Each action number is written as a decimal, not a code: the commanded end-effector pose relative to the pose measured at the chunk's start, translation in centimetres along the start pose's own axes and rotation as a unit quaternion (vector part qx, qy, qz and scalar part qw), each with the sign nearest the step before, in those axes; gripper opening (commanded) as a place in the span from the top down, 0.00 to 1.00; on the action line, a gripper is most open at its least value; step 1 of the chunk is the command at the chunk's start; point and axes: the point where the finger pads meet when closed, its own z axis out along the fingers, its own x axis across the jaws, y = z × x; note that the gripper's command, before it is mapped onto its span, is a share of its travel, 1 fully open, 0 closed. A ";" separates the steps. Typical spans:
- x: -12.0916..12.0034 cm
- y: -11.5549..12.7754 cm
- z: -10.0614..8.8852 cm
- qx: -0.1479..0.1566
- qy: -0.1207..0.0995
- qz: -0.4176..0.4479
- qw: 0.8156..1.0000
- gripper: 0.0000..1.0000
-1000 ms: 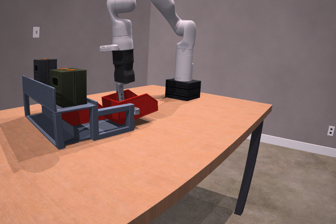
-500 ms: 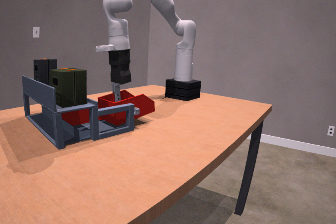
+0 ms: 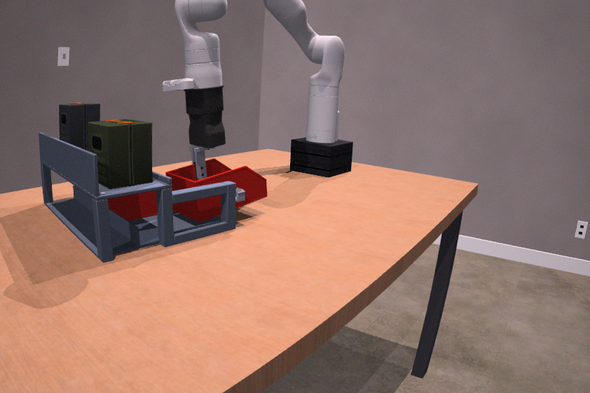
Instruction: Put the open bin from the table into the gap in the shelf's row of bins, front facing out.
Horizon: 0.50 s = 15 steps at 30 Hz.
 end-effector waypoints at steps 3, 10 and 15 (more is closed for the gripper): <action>-0.1 -0.4 -0.1 0.001 -0.001 0.000 1.000 1.00; -0.1 -0.9 -0.2 0.001 -0.001 0.000 1.000 1.00; -0.1 -1.2 -0.2 0.001 -0.001 0.000 1.000 1.00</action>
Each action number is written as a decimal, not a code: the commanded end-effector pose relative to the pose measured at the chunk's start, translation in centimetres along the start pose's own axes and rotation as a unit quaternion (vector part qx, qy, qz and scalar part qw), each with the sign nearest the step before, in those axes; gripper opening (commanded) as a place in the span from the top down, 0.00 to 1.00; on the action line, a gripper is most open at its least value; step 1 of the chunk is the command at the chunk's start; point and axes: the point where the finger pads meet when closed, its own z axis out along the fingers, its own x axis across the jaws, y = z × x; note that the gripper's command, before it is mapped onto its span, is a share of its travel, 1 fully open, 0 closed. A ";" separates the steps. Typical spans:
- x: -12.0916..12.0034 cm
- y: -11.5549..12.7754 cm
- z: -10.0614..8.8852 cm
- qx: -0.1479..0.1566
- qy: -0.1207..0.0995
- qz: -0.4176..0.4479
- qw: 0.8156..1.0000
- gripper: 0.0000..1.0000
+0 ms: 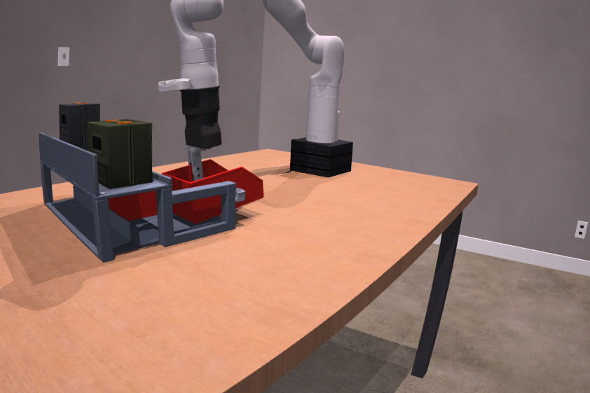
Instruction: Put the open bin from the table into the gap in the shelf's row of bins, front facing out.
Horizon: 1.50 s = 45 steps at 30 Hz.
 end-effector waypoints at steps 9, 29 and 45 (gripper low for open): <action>-0.1 -0.5 -0.2 0.002 -0.001 0.000 1.000 1.00; -0.1 -0.9 -0.2 0.002 -0.001 0.000 1.000 1.00; -0.1 -0.9 -0.2 0.002 -0.001 0.000 1.000 1.00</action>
